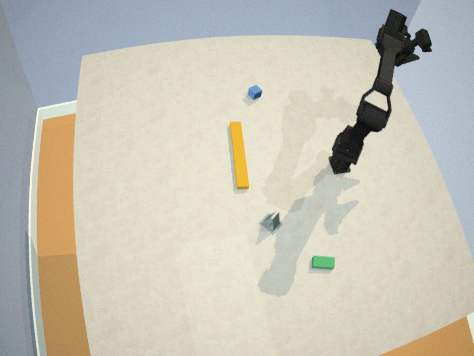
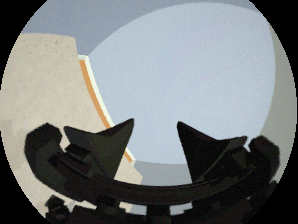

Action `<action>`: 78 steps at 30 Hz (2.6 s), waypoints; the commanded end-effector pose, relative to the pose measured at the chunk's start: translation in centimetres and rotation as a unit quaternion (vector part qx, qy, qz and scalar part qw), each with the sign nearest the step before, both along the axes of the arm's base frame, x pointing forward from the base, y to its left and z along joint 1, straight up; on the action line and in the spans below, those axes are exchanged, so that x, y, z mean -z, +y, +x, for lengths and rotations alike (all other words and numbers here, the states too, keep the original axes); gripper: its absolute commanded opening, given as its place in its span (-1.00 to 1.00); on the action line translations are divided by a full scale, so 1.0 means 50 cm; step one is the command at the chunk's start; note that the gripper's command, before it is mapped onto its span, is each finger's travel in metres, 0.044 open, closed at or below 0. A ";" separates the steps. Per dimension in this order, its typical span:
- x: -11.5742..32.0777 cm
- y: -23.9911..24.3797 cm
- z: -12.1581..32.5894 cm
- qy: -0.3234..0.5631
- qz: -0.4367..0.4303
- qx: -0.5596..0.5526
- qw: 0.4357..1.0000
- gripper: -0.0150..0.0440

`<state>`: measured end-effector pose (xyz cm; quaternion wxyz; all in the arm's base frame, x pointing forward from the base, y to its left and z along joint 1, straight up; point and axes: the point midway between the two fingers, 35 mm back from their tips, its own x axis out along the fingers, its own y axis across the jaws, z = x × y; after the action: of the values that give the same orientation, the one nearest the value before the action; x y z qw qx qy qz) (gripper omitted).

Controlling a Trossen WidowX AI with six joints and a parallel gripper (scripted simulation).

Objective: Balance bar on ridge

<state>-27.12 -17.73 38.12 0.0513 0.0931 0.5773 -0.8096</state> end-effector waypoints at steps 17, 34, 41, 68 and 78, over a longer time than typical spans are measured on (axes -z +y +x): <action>0.068 -0.201 0.141 -0.055 0.081 -0.220 0.971 0.58; 0.140 -0.319 0.315 -0.086 0.168 -0.390 0.901 0.58; 0.174 -0.346 0.396 -0.095 0.205 -0.451 0.864 0.58; 0.290 -0.349 0.720 -0.085 0.348 -0.658 0.662 0.58; 0.333 -0.304 0.839 -0.072 0.400 -0.720 0.562 0.58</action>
<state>12.71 -33.94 22.49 0.6051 -0.2673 0.7146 -0.2275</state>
